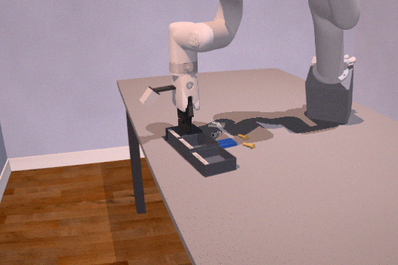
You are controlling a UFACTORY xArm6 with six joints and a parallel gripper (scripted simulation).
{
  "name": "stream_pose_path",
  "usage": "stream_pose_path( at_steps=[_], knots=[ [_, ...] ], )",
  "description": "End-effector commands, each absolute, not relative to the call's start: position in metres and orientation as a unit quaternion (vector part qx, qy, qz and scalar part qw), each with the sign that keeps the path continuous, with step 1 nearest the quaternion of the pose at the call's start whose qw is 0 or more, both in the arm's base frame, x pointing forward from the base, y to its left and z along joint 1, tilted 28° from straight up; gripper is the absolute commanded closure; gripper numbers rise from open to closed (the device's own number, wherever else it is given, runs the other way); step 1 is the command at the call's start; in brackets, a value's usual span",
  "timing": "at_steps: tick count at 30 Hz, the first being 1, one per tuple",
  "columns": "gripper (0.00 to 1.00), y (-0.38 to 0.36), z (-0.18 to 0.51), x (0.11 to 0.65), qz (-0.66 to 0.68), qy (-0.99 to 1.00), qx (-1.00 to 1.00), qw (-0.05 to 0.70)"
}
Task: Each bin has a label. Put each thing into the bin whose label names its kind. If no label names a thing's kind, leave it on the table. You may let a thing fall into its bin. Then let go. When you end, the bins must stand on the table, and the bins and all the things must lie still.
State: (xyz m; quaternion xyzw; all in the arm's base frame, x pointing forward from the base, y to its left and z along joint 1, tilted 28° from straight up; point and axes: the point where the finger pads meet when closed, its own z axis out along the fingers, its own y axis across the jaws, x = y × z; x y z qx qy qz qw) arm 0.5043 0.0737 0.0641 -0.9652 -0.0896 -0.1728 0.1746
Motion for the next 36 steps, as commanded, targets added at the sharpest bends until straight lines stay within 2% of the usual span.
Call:
stream_pose_path(
  at_steps=[1, 19, 36],
  knots=[
    [0.93, 0.071, 0.071, 0.503, -0.174, -0.089, -0.965, 0.174],
    [0.93, 0.06, 0.098, 0.494, -0.174, -0.09, -0.965, 0.174],
    [0.93, 0.128, 0.119, 0.472, -0.174, -0.09, -0.965, 0.175]
  ],
)
